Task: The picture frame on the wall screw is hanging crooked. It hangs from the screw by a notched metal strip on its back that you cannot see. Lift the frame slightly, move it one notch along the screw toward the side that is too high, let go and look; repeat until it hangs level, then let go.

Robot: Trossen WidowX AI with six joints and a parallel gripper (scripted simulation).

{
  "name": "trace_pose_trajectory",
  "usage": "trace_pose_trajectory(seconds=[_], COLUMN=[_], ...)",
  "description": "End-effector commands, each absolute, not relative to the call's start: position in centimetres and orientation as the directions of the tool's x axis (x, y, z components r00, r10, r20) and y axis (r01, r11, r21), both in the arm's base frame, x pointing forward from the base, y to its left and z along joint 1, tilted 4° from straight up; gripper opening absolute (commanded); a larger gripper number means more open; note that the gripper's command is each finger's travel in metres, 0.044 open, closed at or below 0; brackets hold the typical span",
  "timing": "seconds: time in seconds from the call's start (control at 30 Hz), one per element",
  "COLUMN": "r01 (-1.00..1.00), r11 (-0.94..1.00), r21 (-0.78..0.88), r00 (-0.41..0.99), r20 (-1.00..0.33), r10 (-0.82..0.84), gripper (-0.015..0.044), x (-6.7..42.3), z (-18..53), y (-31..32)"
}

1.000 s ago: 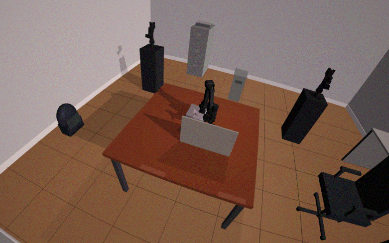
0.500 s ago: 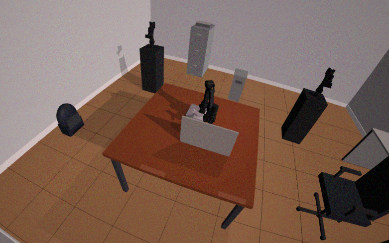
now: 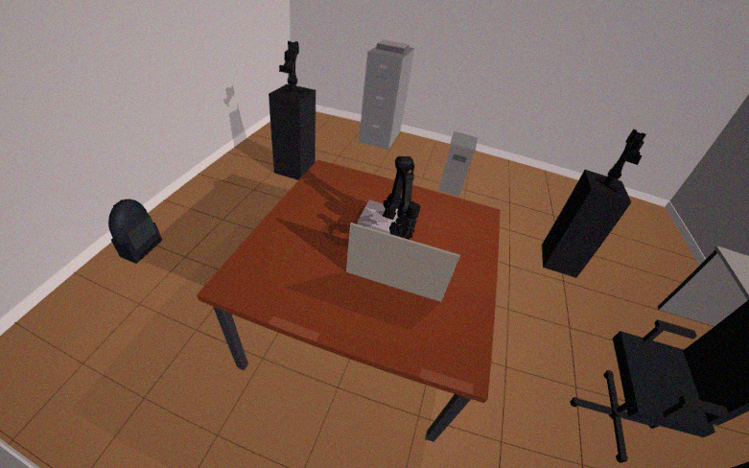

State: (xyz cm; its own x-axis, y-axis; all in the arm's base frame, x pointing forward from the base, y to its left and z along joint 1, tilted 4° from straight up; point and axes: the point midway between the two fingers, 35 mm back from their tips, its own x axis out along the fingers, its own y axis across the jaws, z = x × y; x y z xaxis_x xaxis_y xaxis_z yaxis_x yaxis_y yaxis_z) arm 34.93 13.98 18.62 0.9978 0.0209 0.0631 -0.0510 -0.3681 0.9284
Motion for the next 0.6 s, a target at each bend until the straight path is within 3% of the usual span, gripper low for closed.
trace_pose_trajectory(seconds=[0.0,0.57], r01=[-0.047,-0.047], r11=[-0.370,-0.370], r21=[0.928,0.928], r00=[0.998,0.998], r20=[0.059,0.060], r10=[0.022,0.022], gripper=[0.0260,0.0260], x=[35.7,36.8], z=[18.5,18.5], y=[14.0,14.0])
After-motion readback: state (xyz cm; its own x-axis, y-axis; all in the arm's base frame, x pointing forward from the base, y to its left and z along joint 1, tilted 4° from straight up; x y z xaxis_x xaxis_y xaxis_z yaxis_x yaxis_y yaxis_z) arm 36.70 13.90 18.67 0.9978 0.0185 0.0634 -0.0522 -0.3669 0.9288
